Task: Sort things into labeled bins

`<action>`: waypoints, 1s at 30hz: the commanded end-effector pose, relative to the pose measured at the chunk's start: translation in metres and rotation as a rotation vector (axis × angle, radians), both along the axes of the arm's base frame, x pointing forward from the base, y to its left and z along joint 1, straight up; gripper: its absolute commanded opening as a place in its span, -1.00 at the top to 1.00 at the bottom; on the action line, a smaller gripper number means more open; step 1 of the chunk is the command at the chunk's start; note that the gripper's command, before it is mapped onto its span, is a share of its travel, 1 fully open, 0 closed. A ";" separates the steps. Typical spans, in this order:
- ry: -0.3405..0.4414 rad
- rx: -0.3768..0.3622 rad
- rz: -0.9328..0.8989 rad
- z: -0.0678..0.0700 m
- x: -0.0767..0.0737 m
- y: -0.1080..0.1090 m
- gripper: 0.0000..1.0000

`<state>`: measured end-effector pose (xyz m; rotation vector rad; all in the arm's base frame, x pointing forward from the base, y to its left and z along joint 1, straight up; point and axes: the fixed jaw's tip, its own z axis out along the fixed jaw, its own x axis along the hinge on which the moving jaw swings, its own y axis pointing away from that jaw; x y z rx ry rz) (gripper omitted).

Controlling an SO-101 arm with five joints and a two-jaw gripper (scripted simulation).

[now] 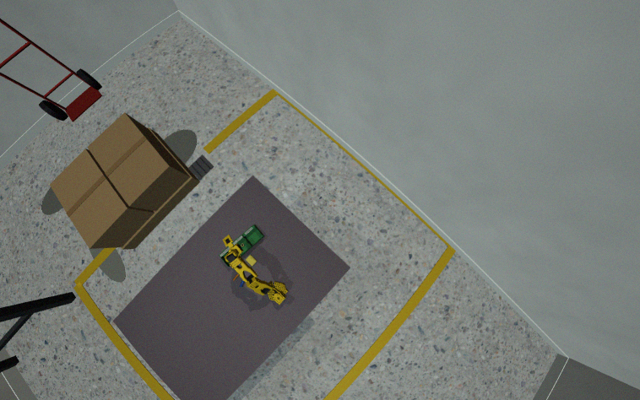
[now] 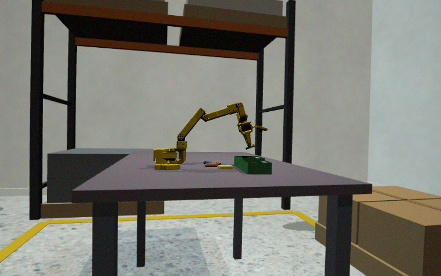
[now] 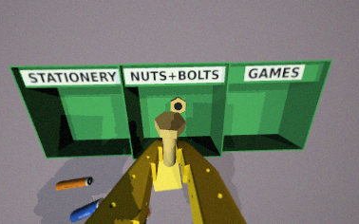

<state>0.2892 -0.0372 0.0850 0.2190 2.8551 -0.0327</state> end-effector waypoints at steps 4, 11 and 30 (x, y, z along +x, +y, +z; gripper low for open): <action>-0.038 -0.003 0.002 0.008 0.002 0.002 1.00; -0.034 -0.002 0.002 0.002 0.003 0.002 1.00; -0.028 -0.001 0.002 -0.007 0.003 0.002 1.00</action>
